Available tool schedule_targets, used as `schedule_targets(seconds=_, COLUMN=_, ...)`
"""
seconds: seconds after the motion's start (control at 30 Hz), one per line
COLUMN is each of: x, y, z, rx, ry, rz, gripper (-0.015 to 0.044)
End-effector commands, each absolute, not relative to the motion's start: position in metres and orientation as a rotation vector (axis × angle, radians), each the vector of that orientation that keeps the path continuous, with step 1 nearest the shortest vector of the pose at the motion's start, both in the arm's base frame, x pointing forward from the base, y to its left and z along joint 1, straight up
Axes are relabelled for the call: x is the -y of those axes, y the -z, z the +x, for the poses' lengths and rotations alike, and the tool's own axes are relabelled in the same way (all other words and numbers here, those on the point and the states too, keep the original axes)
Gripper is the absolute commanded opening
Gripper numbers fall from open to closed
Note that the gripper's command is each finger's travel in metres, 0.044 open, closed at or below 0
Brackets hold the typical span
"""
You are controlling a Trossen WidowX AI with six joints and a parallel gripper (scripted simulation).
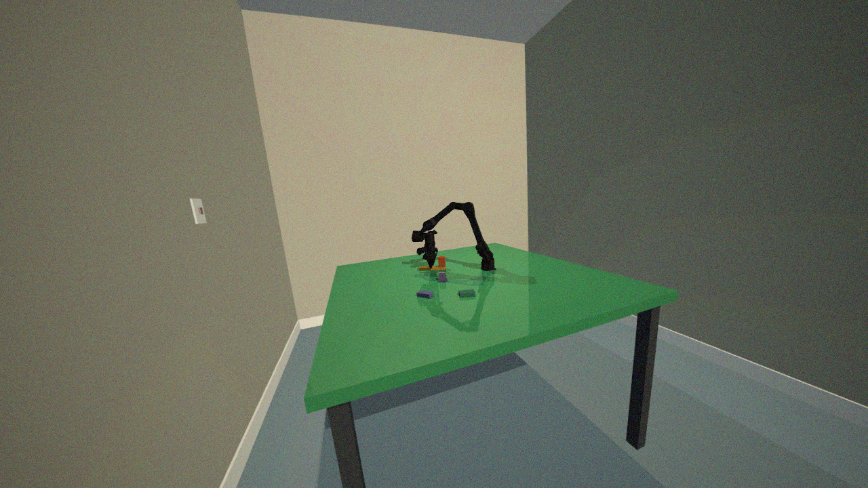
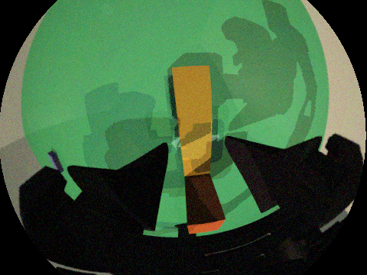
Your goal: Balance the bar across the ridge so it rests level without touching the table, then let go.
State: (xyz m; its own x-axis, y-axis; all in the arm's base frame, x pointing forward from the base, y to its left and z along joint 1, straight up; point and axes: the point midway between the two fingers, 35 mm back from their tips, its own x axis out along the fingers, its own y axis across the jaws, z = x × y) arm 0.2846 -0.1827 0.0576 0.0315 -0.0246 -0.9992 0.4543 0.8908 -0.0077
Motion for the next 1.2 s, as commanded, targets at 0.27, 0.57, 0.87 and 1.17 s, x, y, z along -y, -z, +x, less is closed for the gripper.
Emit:
schedule_targets(seconds=0.27, x=0.181, y=-0.049, z=0.283, rx=-1.51, ry=0.378, rz=0.363, gripper=0.0315)
schedule_targets(seconds=0.57, x=0.182, y=-0.051, z=0.283, rx=-1.509, ry=0.379, rz=0.357, gripper=0.0289)
schedule_targets(seconds=0.87, x=0.182, y=-0.051, z=0.283, rx=-1.509, ry=0.379, rz=0.357, gripper=0.0111)
schedule_targets(seconds=1.17, x=0.182, y=-0.059, z=0.284, rx=-1.509, ry=0.379, rz=0.357, gripper=0.0)
